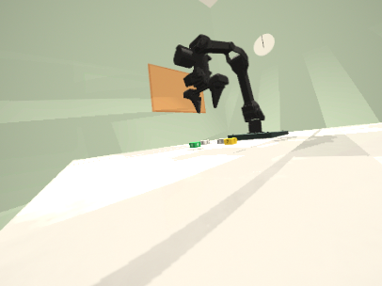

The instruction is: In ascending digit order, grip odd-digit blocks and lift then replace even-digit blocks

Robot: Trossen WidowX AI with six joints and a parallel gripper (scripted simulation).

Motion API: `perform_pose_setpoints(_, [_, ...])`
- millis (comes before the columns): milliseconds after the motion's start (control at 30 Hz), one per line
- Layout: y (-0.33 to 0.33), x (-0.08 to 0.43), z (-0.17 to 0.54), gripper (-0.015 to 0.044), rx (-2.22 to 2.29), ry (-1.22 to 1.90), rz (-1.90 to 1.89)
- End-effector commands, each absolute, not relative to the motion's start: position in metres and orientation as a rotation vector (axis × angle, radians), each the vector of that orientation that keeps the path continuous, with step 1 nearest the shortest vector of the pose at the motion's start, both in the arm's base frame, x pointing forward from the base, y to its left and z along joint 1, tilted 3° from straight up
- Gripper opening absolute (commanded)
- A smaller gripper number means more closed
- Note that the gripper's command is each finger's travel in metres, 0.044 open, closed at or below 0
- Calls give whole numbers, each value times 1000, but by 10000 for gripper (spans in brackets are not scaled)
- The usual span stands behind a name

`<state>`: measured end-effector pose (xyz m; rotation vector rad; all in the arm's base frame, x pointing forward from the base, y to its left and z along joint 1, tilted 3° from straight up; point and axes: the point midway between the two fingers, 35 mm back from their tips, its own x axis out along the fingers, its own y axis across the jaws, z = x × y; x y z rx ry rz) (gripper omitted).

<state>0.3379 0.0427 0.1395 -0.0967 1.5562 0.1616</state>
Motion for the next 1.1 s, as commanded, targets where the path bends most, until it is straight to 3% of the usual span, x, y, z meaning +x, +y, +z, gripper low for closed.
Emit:
perform_pose_setpoints(0, [-13, 359, 134, 400, -94, 1567, 146])
perform_pose_setpoints(833, [-24, 363, 131, 400, -94, 1567, 145])
perform_pose_setpoints(1067, [-21, 362, 55, 400, -94, 1567, 145])
